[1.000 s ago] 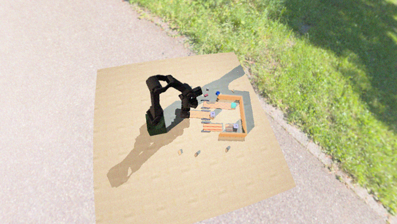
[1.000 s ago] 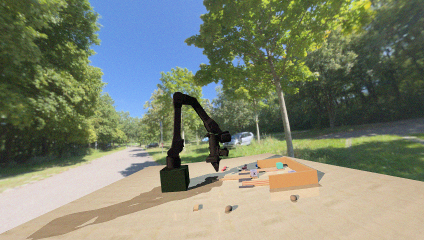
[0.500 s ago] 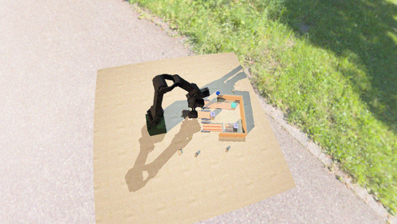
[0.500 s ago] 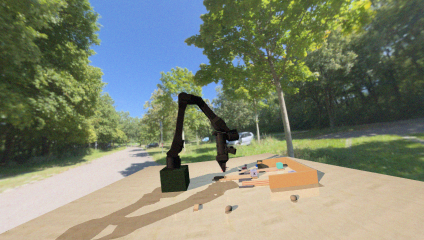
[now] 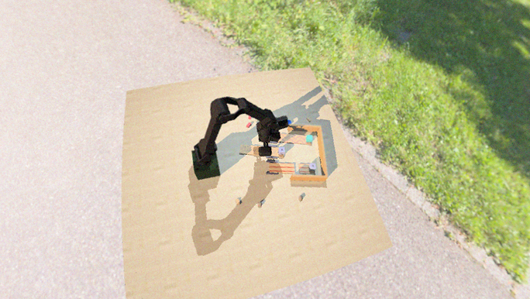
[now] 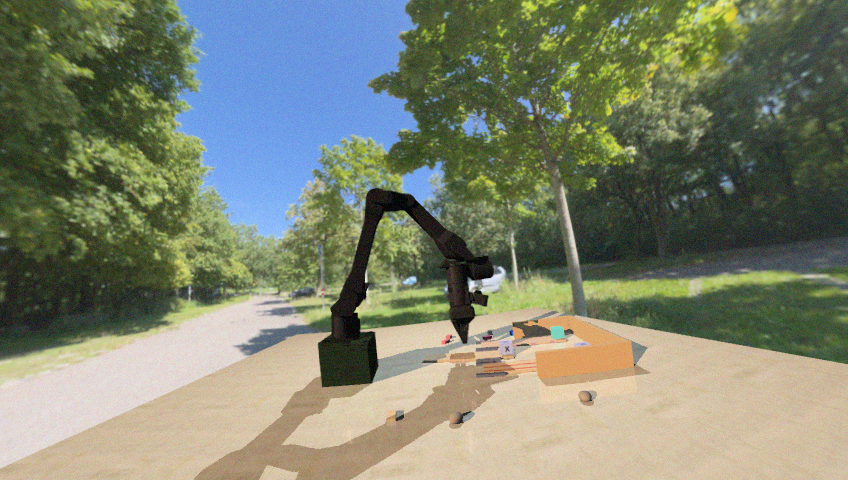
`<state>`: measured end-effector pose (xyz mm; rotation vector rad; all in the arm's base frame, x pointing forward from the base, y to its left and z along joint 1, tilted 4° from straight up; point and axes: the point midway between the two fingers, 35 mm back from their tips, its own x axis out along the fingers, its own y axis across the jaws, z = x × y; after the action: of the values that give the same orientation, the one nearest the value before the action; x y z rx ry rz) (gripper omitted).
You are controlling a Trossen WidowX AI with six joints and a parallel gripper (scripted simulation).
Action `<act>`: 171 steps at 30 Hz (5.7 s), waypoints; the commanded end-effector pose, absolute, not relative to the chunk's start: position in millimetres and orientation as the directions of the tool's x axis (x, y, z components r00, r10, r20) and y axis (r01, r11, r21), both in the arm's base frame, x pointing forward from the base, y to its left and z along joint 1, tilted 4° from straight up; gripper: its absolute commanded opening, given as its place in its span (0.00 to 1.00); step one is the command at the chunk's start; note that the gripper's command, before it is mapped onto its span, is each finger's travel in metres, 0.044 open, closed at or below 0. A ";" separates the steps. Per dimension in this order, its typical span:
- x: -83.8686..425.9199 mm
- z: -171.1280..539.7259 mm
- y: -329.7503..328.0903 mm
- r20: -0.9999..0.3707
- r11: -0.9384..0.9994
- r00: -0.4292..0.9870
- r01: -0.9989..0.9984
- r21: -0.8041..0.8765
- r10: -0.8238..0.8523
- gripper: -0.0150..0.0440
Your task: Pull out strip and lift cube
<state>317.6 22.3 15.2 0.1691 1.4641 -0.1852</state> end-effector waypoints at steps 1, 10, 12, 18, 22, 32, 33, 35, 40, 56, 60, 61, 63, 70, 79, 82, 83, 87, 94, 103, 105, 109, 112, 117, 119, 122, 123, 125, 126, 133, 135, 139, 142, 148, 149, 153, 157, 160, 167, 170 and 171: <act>332.0 18.8 16.3 -0.995 0.974 0.098 0.227 0.003 -0.019 1.00; 358.7 26.0 6.0 -0.995 0.974 0.100 0.227 0.003 -0.020 1.00; 364.6 27.6 3.8 -0.995 0.974 0.100 0.227 0.003 -0.020 1.00; 382.7 32.4 -2.6 -0.995 0.974 0.102 0.227 0.003 -0.021 1.00; 394.8 35.7 -6.7 -0.994 0.974 0.103 0.227 0.003 -0.021 1.00; 419.4 41.4 -15.3 -0.994 0.974 0.105 0.227 0.002 -0.022 0.96; 419.6 40.6 -15.4 -0.994 0.974 0.105 0.227 0.002 -0.022 0.91; 420.0 38.0 -15.4 -0.994 0.974 0.105 0.227 0.002 -0.022 0.82; 421.3 29.9 -15.6 -0.994 0.974 0.105 0.227 0.002 -0.022 0.68; 423.9 3.7 -15.8 -0.994 0.974 0.104 0.227 0.002 -0.022 0.68; 424.2 -2.8 -15.9 -0.994 0.974 0.104 0.227 0.002 -0.022 0.68; 424.3 -4.4 -15.9 -0.994 0.974 0.104 0.227 0.002 -0.022 0.68; 424.4 -7.6 -15.9 -0.994 0.974 0.104 0.227 0.002 -0.022 0.68; 424.5 -13.3 -16.0 -0.994 0.974 0.104 0.227 0.002 -0.022 0.68; 426.2 -11.0 -16.2 -0.994 0.973 0.109 0.230 0.001 -0.025 0.59; 426.2 -11.0 -16.2 -0.994 0.973 0.109 0.230 0.001 -0.025 0.49; 426.2 -11.0 -16.2 -0.994 0.973 0.109 0.230 0.001 -0.025 0.48; 426.2 -11.0 -16.2 -0.994 0.973 0.109 0.230 0.001 -0.025 0.43; 423.6 -9.7 -16.5 -0.994 0.972 0.109 0.234 0.000 -0.026 0.25; 393.7 8.0 -15.9 -0.994 0.970 0.104 0.241 -0.002 -0.028 0.25; 386.3 12.3 -15.2 -0.994 0.971 0.103 0.238 -0.001 -0.027 0.25; 371.2 20.2 -13.9 -0.995 0.973 0.101 0.231 0.000 -0.024 0.25; 362.7 24.1 -13.2 -0.995 0.974 0.100 0.227 0.001 -0.022 0.25; 362.1 24.4 -13.1 -0.995 0.974 0.100 0.227 0.002 -0.022 0.25; 359.8 24.2 -13.0 -0.995 0.974 0.100 0.227 0.002 -0.022 0.25; 349.6 23.4 -12.6 -0.995 0.974 0.098 0.228 0.002 -0.021 0.25; 346.0 23.0 -12.5 -0.995 0.974 0.098 0.228 0.002 -0.021 0.25; 338.6 22.2 -12.2 -0.995 0.973 0.097 0.229 0.001 -0.021 0.25; 334.9 21.7 -12.1 -0.995 0.973 0.096 0.230 0.001 -0.021 0.25; 309.2 18.5 -11.2 -0.995 0.974 0.096 0.227 0.001 -0.021 0.25; 304.4 17.7 -11.1 -0.995 0.974 0.096 0.227 0.001 -0.022 0.25; 303.8 18.8 -11.0 -0.995 0.974 0.096 0.227 0.001 -0.022 0.25; 302.8 35.5 -10.7 -0.995 0.974 0.096 0.227 0.001 -0.022 0.25; 300.6 53.6 -10.3 -0.995 0.974 0.096 0.227 0.001 -0.022 0.25; 300.6 53.6 -10.3 -0.995 0.974 0.096 0.227 0.001 -0.022 0.25; 300.6 53.6 -10.3 -0.995 0.974 0.096 0.227 0.001 -0.022 0.25; 300.6 53.6 -10.3 -0.995 0.974 0.096 0.227 0.001 -0.022 0.25; 300.6 53.6 -10.3 -0.995 0.974 0.096 0.227 0.001 -0.022 0.25; 300.6 53.6 -10.3 -0.995 0.974 0.096 0.227 0.001 -0.022 0.25; 300.6 53.6 -10.3 -0.995 0.974 0.096 0.227 0.001 -0.022 0.25; 300.6 53.6 -10.3 -0.995 0.974 0.096 0.227 0.001 -0.022 0.25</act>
<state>300.7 -10.8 53.3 0.1677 1.4640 -0.1878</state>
